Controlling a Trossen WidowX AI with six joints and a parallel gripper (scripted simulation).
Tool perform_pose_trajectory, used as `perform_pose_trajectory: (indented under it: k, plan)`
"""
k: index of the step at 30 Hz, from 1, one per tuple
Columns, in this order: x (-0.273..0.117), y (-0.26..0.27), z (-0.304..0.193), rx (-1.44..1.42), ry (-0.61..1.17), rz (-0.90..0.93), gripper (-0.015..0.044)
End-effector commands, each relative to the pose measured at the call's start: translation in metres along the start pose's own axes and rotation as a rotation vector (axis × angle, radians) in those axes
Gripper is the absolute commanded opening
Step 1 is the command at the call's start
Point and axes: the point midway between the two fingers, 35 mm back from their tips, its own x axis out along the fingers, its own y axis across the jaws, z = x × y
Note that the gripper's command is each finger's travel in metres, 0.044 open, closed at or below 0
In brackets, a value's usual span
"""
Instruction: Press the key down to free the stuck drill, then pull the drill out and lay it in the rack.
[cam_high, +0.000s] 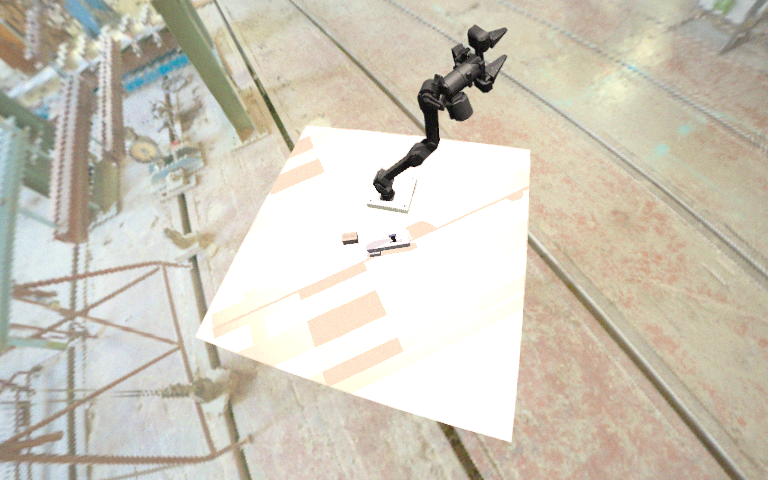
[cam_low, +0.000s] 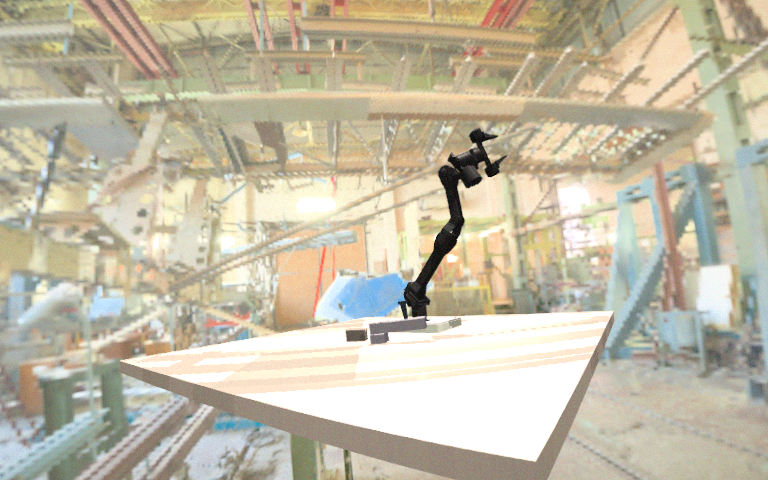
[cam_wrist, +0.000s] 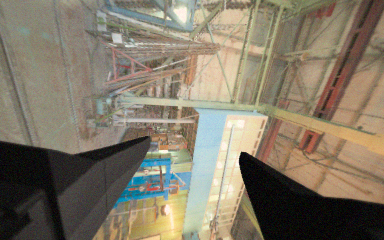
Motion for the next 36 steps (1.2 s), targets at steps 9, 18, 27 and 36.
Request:
perform_pose_trajectory:
  k: [9,18,27,36]
  plan:
    - [0.000,-0.002,0.002,-0.004,-0.003,-0.005,0.0164]
    - [-0.023,-0.074,0.101,-0.262,-0.159,-0.283,0.0000]
    - [-0.081,-0.141,0.176,-0.559,-0.193,-0.657,0.0000]
    - [-0.196,-0.194,0.246,-0.776,-0.197,-1.152,0.0000]
